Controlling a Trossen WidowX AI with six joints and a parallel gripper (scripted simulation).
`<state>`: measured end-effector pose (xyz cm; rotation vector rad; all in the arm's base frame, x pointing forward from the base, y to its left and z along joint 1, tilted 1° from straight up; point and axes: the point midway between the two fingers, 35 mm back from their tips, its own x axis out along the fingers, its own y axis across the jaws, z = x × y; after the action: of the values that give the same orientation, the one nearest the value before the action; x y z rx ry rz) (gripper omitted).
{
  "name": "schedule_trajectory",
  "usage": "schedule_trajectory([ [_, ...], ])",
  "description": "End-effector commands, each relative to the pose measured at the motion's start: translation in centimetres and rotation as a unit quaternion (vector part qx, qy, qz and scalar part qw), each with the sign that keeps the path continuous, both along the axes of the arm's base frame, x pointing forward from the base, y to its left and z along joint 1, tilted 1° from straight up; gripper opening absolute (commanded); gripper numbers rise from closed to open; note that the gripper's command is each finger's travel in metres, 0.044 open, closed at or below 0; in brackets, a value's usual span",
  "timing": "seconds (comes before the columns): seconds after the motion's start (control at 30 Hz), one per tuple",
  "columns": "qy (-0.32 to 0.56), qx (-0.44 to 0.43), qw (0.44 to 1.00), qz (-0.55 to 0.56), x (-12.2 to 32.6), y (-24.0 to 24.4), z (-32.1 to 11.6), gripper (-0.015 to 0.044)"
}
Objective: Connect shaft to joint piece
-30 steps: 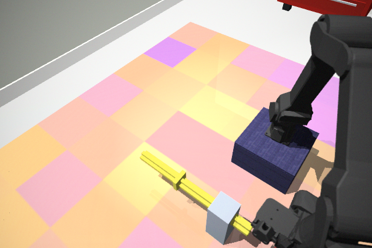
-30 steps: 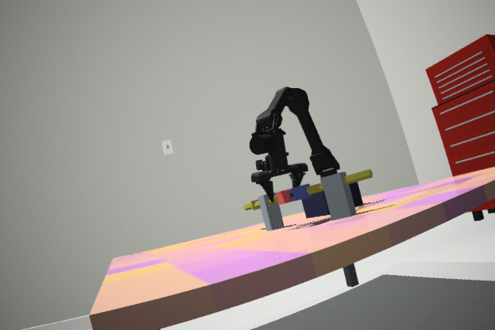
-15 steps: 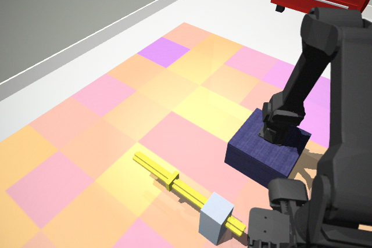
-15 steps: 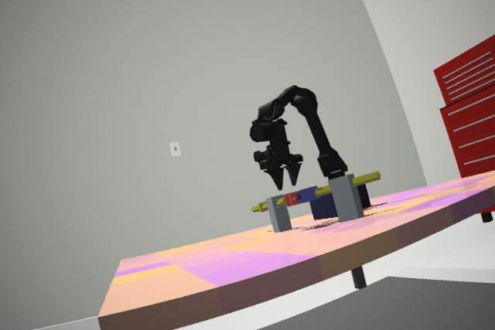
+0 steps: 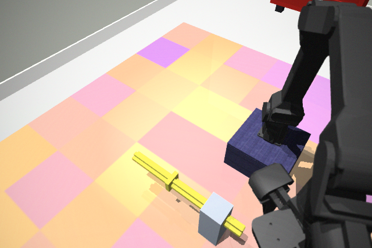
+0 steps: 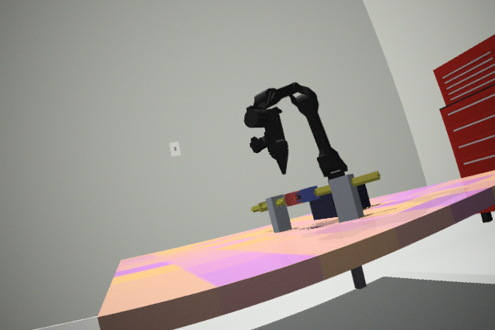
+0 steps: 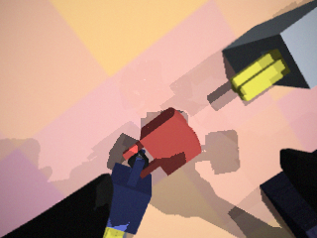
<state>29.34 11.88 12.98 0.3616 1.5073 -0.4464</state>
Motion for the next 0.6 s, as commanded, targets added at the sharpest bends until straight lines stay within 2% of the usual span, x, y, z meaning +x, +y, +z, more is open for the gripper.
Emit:
schedule_trajectory([
  [0.0,0.002,0.01,0.998,0.058,-0.2,0.0,1.1,0.044],
  [0.33,0.004,0.028,0.974,0.224,-0.8,-0.4,4.1,0.044],
  [0.57,0.002,0.026,0.973,0.227,-0.7,-0.5,4.2,0.044],
])
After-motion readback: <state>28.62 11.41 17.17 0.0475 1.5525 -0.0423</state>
